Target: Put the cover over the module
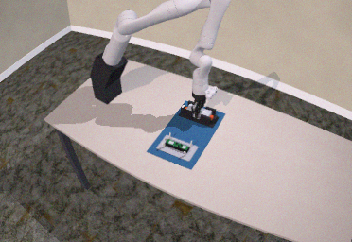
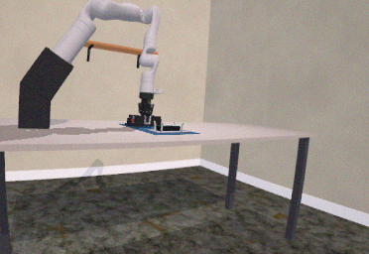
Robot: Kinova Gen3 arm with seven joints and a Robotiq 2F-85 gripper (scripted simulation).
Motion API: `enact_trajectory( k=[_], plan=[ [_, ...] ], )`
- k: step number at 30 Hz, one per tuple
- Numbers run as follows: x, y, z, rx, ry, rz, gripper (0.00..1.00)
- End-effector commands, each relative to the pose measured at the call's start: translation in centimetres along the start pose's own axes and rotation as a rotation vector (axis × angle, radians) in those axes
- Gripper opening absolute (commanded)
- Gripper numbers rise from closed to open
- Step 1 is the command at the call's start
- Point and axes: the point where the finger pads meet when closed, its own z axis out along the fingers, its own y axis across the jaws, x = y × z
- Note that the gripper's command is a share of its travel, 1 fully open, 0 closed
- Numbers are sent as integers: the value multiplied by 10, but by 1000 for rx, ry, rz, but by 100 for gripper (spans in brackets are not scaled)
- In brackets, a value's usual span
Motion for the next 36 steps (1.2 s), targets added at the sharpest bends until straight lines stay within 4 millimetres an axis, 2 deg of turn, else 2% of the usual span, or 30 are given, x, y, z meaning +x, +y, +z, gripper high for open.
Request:
enact_trajectory(
  k=[1,6,16,24,33,36],
  plan=[
    [0,0,0,1,1,0,0],
    [0,0,0,1,1,0,0],
    [0,0,-30,1,1,0,0],
    [1,-1,-30,3,3,7,0],
    [1,-1,-57,3,3,7,0],
    [1,-1,-57,3,3,7,0]
  ],
)
